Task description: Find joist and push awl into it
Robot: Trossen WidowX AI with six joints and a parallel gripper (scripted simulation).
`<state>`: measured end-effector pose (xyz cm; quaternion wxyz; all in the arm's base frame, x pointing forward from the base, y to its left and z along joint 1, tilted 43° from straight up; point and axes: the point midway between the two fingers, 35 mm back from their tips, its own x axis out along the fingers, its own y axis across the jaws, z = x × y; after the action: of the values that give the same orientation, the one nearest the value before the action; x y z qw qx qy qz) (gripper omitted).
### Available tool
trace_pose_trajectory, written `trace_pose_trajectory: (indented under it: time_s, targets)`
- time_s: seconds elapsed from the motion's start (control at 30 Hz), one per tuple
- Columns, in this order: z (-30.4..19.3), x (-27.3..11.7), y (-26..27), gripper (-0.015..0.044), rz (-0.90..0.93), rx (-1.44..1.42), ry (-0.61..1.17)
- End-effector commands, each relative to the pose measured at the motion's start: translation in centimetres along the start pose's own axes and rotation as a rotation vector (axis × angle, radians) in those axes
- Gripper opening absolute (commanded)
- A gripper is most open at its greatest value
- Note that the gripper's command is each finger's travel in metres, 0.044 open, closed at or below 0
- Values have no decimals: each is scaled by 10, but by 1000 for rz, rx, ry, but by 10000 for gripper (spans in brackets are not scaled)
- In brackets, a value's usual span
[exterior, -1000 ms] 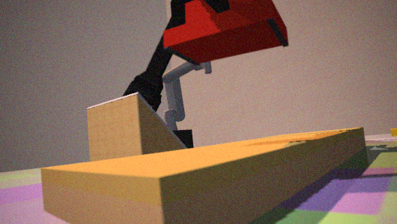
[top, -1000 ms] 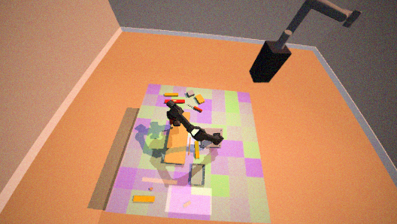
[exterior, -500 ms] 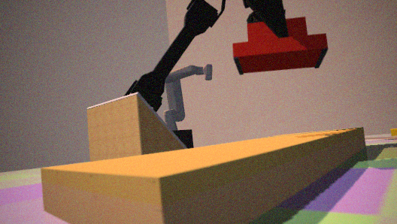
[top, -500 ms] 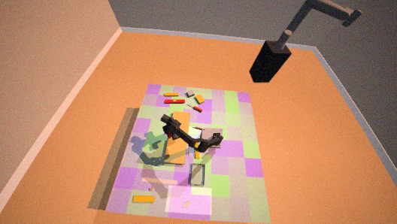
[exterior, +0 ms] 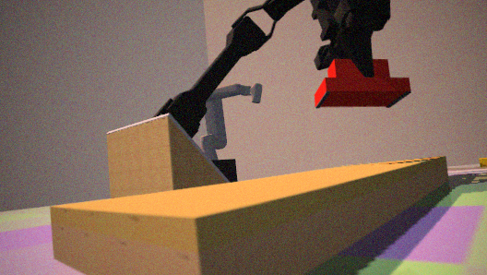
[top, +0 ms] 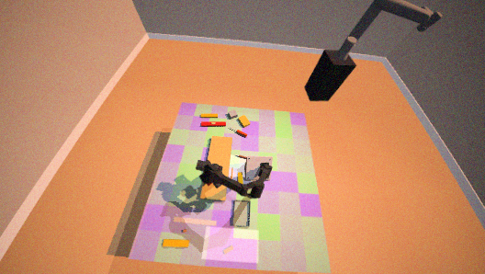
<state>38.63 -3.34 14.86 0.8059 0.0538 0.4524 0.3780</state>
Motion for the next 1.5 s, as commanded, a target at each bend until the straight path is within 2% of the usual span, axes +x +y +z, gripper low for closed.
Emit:
trace_pose_trajectory:
  time_s: [0.0,0.7,1.47]
  targets:
    - [8,0,25,0,13,-66,-10]
    - [21,4,173,0,131,-419,-54]
    - [-26,-13,305,0,306,-777,-137]
